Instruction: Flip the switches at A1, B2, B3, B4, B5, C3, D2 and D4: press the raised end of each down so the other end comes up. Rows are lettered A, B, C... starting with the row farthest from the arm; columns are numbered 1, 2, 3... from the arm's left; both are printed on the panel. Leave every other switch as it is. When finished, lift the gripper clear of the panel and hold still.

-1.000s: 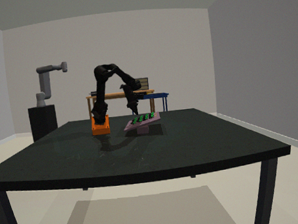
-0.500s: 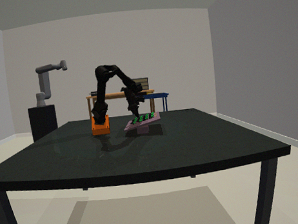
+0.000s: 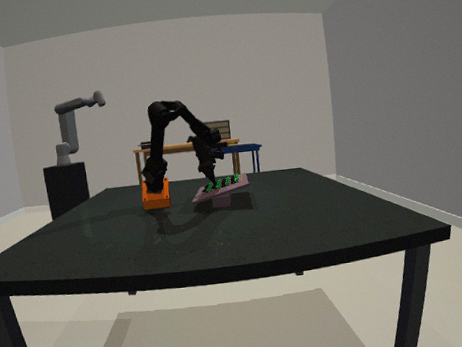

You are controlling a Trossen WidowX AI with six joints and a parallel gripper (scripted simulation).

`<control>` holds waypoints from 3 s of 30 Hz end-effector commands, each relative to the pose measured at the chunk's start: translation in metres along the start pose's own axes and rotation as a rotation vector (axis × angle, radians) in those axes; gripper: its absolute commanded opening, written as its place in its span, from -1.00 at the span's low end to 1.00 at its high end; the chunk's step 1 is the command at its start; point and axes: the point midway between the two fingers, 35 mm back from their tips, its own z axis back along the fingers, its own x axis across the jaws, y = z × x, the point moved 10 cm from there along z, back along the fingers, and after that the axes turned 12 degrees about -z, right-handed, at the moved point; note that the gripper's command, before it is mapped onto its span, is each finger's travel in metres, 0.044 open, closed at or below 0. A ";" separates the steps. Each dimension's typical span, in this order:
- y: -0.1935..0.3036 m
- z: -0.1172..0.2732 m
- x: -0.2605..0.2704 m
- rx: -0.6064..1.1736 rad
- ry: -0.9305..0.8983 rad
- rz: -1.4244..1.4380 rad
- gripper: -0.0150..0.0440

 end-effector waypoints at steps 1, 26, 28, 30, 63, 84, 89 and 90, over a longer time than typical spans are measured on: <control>0.000 0.000 0.000 -0.003 0.003 0.004 -0.49; 0.000 -0.003 0.000 -0.003 0.003 0.004 -0.49; 0.000 -0.003 0.000 -0.003 0.003 0.004 -0.49; 0.000 -0.004 0.000 -0.003 0.003 0.004 -0.49; -0.005 0.059 0.002 0.025 0.007 0.005 -0.49; 0.020 0.019 0.025 0.050 0.012 0.004 -0.49; 0.020 0.013 0.025 0.050 0.012 0.004 -0.49; 0.020 0.013 0.025 0.050 0.012 0.004 -0.49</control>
